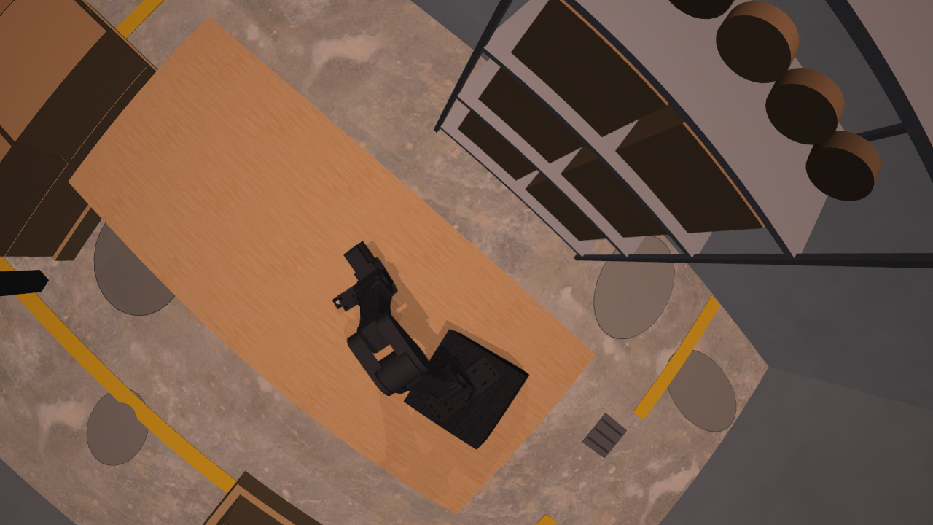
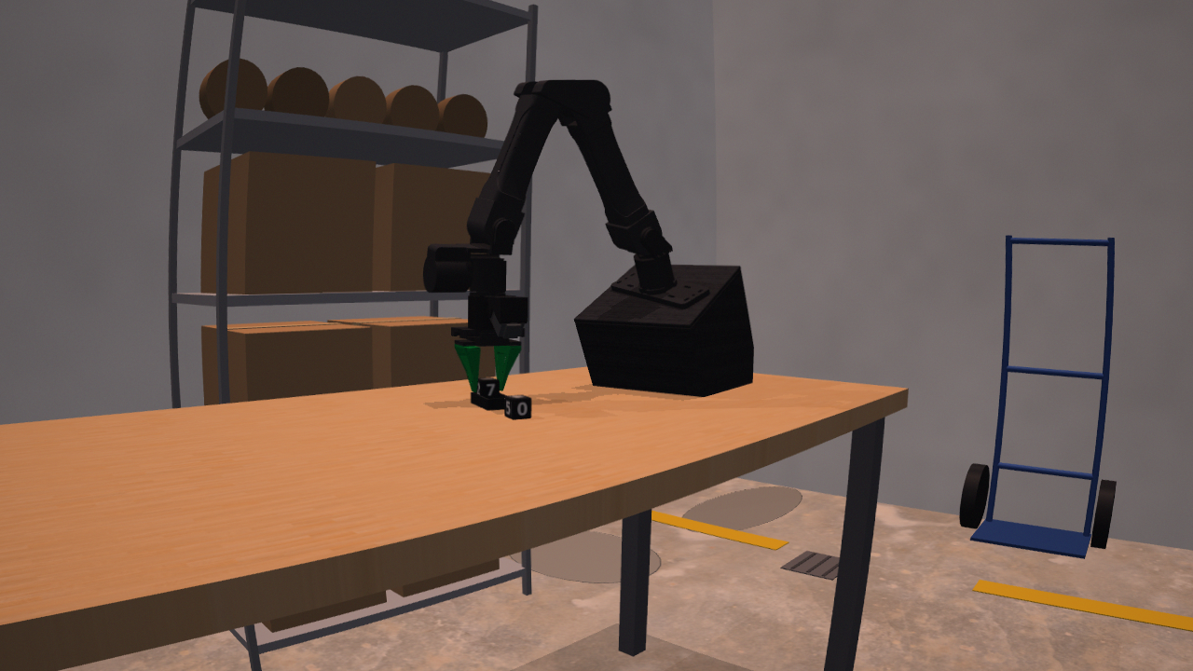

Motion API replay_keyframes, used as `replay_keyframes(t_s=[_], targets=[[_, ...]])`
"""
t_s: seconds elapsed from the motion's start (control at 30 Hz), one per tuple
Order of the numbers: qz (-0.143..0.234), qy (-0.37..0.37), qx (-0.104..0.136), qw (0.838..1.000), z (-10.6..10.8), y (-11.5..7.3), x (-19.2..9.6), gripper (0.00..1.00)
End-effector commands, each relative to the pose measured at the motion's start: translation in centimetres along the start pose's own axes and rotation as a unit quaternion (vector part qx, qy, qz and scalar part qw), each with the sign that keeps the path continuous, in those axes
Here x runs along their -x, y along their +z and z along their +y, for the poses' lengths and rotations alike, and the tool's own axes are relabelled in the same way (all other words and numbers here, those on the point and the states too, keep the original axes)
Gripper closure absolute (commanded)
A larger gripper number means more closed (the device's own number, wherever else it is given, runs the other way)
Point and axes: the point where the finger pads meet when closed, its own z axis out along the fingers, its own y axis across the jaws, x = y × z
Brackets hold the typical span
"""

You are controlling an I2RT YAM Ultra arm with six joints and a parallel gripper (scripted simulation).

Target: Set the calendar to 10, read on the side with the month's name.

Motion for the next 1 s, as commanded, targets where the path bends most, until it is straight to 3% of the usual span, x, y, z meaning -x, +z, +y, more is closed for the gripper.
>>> replay_keyframes(t_s=[0.0, 0.23, 0.27, 0.97], targets=[[-0.001, 0.0, -0.004, 1.0, -0.24, -0.18, 0.04, 0.55], [-0.001, 0.0, -0.004, 1.0, -0.24, -0.18, 0.04, 0.55], [-0.001, 0.0, -0.004, 1.0, -0.24, -0.18, 0.04, 0.74], [-0.001, 0.0, -0.004, 1.0, -0.24, -0.18, 0.04, 0.74]])
